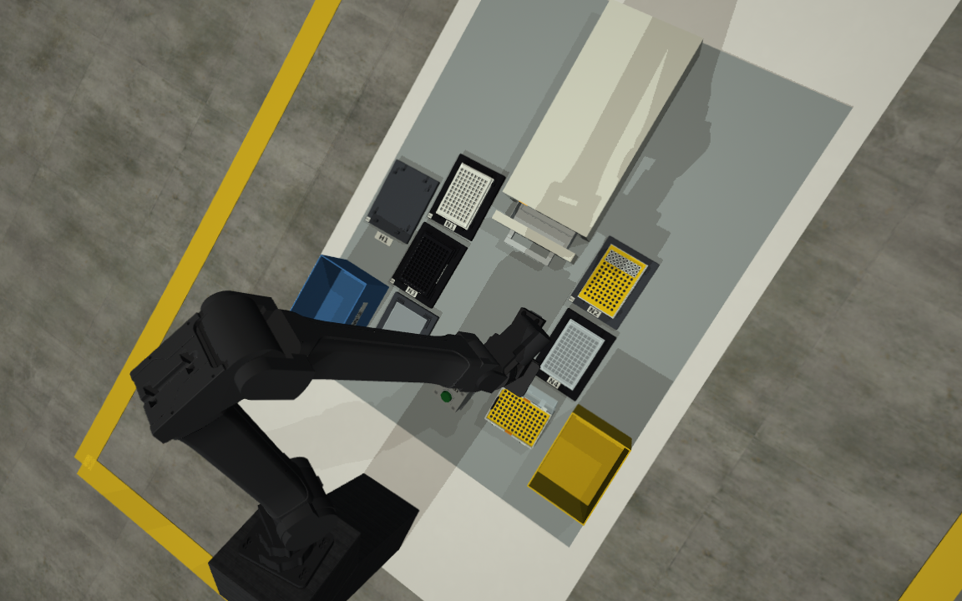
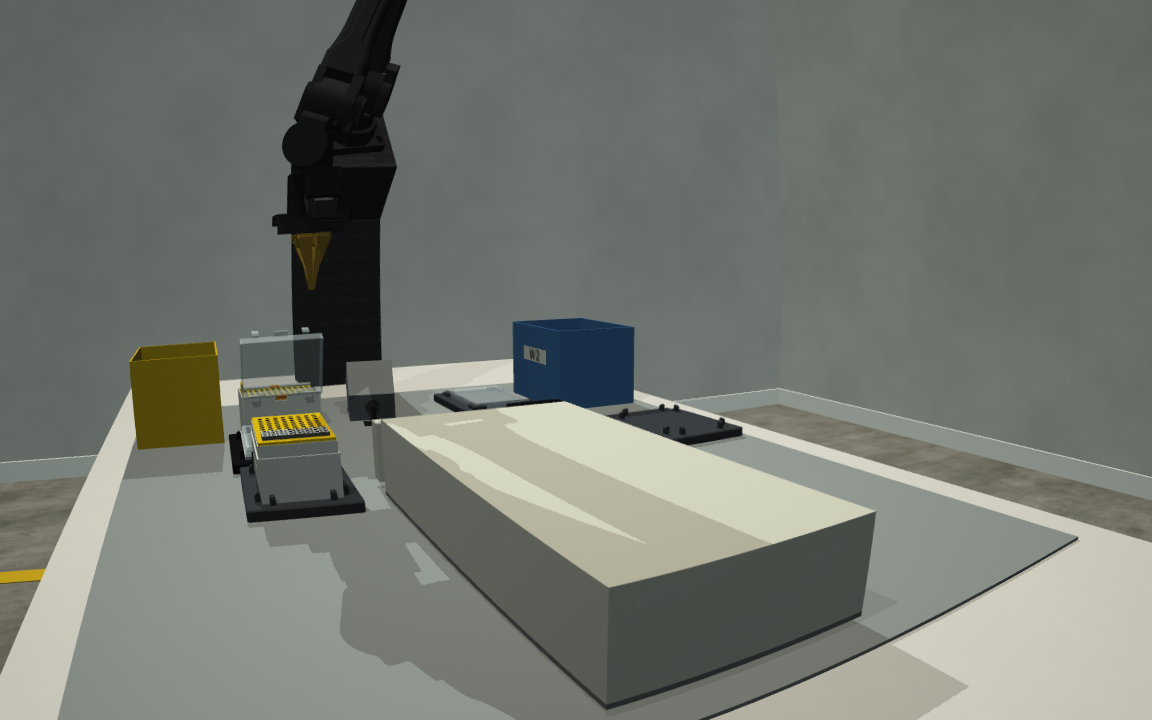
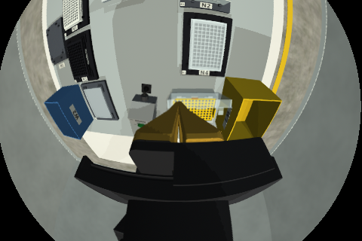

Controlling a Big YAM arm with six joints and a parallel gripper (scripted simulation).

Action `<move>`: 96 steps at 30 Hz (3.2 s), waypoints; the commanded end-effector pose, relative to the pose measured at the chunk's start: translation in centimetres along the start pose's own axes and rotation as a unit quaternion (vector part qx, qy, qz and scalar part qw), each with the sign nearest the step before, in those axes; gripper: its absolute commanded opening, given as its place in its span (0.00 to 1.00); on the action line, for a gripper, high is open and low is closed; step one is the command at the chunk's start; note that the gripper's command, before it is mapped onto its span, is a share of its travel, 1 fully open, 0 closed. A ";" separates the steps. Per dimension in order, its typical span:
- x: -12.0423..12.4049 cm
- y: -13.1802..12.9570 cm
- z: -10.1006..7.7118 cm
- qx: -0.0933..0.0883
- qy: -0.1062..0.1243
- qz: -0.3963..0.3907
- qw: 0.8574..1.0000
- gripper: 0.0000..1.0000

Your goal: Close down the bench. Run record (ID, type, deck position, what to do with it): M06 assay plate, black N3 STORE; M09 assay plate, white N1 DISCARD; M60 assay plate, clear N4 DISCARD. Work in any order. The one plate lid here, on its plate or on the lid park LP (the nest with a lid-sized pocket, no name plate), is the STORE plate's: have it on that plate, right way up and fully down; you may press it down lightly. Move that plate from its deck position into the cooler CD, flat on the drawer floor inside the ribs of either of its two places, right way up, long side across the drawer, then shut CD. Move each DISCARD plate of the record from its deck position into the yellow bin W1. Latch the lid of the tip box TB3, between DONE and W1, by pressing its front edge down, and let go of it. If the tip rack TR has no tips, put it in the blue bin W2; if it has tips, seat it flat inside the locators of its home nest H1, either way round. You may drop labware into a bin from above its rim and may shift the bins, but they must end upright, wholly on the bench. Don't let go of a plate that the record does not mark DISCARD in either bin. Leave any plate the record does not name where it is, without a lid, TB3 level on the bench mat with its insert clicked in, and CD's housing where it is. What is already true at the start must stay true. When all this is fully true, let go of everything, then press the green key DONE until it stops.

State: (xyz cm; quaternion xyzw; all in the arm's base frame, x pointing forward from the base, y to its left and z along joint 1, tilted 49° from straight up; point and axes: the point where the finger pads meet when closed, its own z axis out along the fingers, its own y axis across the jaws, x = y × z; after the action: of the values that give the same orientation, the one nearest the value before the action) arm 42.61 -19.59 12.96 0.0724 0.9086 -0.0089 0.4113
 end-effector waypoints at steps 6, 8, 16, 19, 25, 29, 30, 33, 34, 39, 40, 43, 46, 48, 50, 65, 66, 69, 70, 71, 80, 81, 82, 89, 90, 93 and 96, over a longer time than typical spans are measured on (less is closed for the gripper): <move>-0.7 -4.1 1.0 0.011 -0.011 -0.013 1.000 0.00; -0.7 -4.5 1.2 0.011 -0.011 -0.013 1.000 0.00; -0.6 -4.2 1.1 0.007 -0.008 -0.011 1.000 0.00; -0.6 -4.2 1.1 0.007 -0.008 -0.011 1.000 0.00; -0.7 -3.7 2.0 0.001 -0.008 -0.021 1.000 0.00; -0.9 -3.8 2.5 0.003 -0.009 -0.021 1.000 0.00; -0.9 -3.8 2.6 0.003 -0.009 -0.019 1.000 0.00; -0.7 -3.8 3.1 0.003 -0.008 -0.011 1.000 0.00; -0.6 -3.8 3.3 0.003 -0.007 -0.010 1.000 0.00; -0.7 -3.8 4.1 0.003 -0.008 -0.010 1.000 0.00; -0.7 -3.8 4.3 0.003 -0.008 -0.010 1.000 0.00; -0.7 -3.8 4.5 0.003 -0.008 -0.010 1.000 0.00; -0.7 -3.8 5.0 0.003 -0.008 -0.010 1.000 0.00; -0.6 -3.8 5.3 0.003 -0.008 -0.010 1.000 0.00; -0.6 -3.7 5.7 0.003 -0.008 -0.010 1.000 0.00; -0.5 -3.7 7.9 0.002 -0.006 -0.009 1.000 0.00; -0.4 -3.7 8.0 0.002 -0.006 -0.009 1.000 0.00; -0.4 -3.7 8.5 0.002 -0.006 -0.009 1.000 0.00; -0.4 -3.7 8.7 0.002 -0.006 -0.009 1.000 0.00; -0.3 -3.6 8.7 0.001 -0.005 -0.009 1.000 0.00; -0.4 -4.2 7.9 0.006 -0.007 -0.010 1.000 0.00; -0.4 -4.2 7.9 0.006 -0.007 -0.010 1.000 0.00; -0.4 -4.2 7.9 0.006 -0.007 -0.010 1.000 0.00; 1.2 -4.8 7.9 0.009 -0.005 -0.004 1.000 0.00; 1.4 -4.8 7.8 0.009 -0.005 -0.006 1.000 0.00; 1.6 -4.5 7.9 0.007 -0.005 -0.011 1.000 0.00; 1.9 -4.6 7.9 0.008 -0.004 -0.011 1.000 0.00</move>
State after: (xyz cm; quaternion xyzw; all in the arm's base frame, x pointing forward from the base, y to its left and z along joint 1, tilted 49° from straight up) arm 46.92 -23.80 6.14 0.0674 0.9103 -0.0132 0.4081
